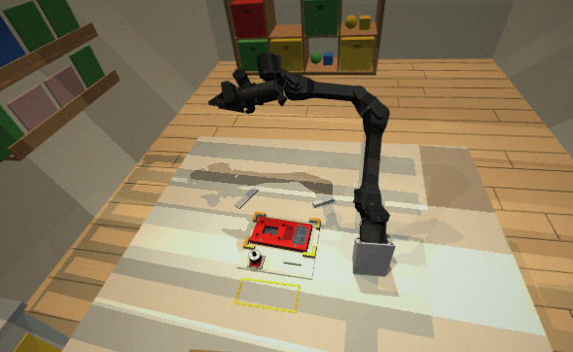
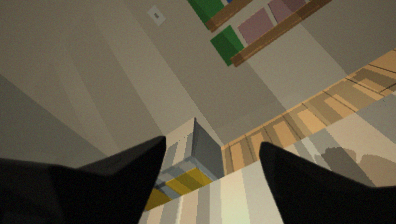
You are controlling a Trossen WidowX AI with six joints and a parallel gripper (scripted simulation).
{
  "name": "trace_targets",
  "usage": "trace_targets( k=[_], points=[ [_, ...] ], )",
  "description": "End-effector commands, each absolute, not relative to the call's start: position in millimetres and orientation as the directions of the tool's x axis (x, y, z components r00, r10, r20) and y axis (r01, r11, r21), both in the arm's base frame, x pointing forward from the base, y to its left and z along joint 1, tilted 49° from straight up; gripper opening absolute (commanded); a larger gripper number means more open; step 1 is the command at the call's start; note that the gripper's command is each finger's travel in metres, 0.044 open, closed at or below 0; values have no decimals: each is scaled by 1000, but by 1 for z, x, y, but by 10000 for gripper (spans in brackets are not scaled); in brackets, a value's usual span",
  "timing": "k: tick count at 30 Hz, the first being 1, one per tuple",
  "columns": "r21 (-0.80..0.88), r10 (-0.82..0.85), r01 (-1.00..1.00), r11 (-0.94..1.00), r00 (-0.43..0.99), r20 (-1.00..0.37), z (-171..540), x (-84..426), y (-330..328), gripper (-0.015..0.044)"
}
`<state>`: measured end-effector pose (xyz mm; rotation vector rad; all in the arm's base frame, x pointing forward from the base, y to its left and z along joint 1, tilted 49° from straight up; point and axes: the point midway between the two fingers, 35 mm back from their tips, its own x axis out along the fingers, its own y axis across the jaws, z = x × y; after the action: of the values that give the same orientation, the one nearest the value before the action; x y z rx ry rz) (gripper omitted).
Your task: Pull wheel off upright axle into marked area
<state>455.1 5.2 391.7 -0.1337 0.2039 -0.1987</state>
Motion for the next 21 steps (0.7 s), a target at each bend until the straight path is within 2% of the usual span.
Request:
trace_targets(
  k=[1, 12, 21],
  points=[
    [-160, -249, 206, 965, 913, -324, 341, 467, 4, 300],
    [-245, -369, 276, 929, 688, -625, 214, 471, -1, 300],
    [-402, -497, 300, 865, 406, -767, 115, 443, -10, 300]
  ],
)
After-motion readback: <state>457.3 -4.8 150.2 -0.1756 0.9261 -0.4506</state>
